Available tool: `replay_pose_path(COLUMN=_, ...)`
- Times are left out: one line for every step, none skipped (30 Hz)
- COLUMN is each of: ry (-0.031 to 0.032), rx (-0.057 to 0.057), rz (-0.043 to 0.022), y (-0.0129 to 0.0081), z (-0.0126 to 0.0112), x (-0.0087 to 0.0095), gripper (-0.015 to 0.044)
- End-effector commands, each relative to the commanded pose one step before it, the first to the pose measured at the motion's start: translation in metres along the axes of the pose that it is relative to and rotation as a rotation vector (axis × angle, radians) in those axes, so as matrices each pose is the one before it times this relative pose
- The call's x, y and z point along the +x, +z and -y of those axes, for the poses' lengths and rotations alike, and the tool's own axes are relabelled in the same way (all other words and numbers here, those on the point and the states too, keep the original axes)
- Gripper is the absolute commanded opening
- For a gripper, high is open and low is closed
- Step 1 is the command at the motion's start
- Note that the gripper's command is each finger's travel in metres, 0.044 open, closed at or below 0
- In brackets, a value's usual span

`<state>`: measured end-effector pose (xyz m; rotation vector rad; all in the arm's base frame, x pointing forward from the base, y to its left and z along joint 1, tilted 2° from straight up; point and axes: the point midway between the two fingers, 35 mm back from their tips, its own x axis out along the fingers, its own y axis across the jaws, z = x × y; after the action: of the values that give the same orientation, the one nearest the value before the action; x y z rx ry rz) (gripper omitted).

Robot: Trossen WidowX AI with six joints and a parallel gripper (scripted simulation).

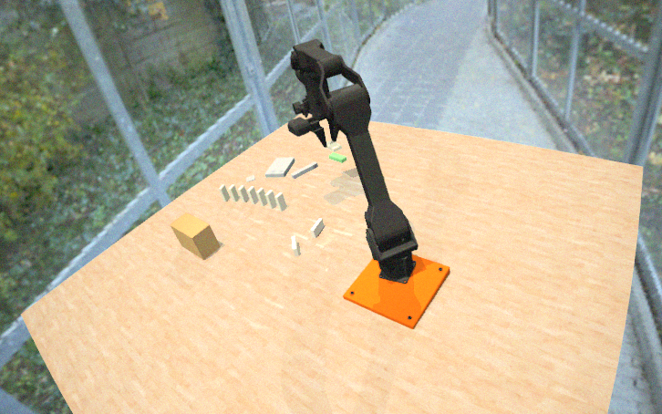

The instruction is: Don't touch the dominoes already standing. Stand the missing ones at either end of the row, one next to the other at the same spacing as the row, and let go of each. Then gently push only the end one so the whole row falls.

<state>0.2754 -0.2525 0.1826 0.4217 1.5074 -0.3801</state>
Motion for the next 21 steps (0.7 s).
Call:
replay_pose_path(ry=-0.01031, rx=-0.3238, rz=0.00726, y=0.00462, z=0.03124, x=-0.00273, gripper=0.0107)
replay_pose_path(ry=-0.00083, rx=-0.0624, rz=0.00024, y=-0.00144, z=0.00550, x=0.00009, gripper=0.0107)
replay_pose_path(ry=-0.00051, rx=-0.0374, rz=0.00011, y=-0.00111, z=0.00323, x=0.00007, gripper=0.0107)
replay_pose_path(ry=-0.00017, rx=-0.0125, rz=0.00003, y=-0.00042, z=0.00106, x=0.00002, gripper=0.0107)
replay_pose_path(ry=0.00000, rx=0.0000, rz=0.00000, y=0.00000, z=0.00000, x=0.00000, gripper=0.0107)
replay_pose_path(ry=0.00000, rx=0.0000, rz=0.00000, y=0.00000, z=0.00000, x=0.00000, gripper=0.0107)
replay_pose_path(ry=0.00000, rx=0.0000, rz=0.00000, y=0.00000, z=0.00000, x=0.00000, gripper=0.0107)
replay_pose_path(ry=0.00000, rx=0.0000, rz=0.00000, y=0.00000, z=0.00000, x=0.00000, gripper=0.0107)
replay_pose_path(ry=0.00000, rx=0.0000, rz=0.00000, y=0.00000, z=0.00000, x=0.00000, gripper=0.0107)
replay_pose_path(ry=0.00000, rx=0.0000, rz=0.00000, y=0.00000, z=0.00000, x=0.00000, gripper=0.0107)
replay_pose_path(ry=0.00000, rx=0.0000, rz=0.00000, y=0.00000, z=0.00000, x=0.00000, gripper=0.0107)
replay_pose_path(ry=0.00000, rx=0.0000, rz=0.00000, y=0.00000, z=0.00000, x=0.00000, gripper=0.0107)
replay_pose_path(ry=0.00000, rx=0.0000, rz=0.00000, y=0.00000, z=0.00000, x=0.00000, gripper=0.0107)
replay_pose_path(ry=-0.00048, rx=0.0020, rz=0.00326, y=0.00044, z=0.00044, x=0.00045, gripper=0.0107)
replay_pose_path(ry=-0.00143, rx=0.0060, rz=0.00979, y=0.00130, z=0.00131, x=0.00135, gripper=0.0107)
replay_pose_path(ry=-0.00234, rx=0.0099, rz=0.01632, y=0.00214, z=0.00217, x=0.00224, gripper=0.0107)
replay_pose_path(ry=-0.00275, rx=0.0117, rz=0.01973, y=0.00252, z=0.00259, x=0.00270, gripper=0.0107)
replay_pose_path(ry=-0.00267, rx=0.0115, rz=0.01974, y=0.00245, z=0.00255, x=0.00269, gripper=0.0107)
replay_pose_path(ry=-0.00258, rx=0.0114, rz=0.01974, y=0.00238, z=0.00251, x=0.00267, gripper=0.0107)
replay_pose_path(ry=-0.00249, rx=0.0112, rz=0.01973, y=0.00231, z=0.00247, x=0.00266, gripper=0.0107)
replay_pose_path(ry=-0.00240, rx=0.0110, rz=0.01973, y=0.00224, z=0.00243, x=0.00263, gripper=0.0107)
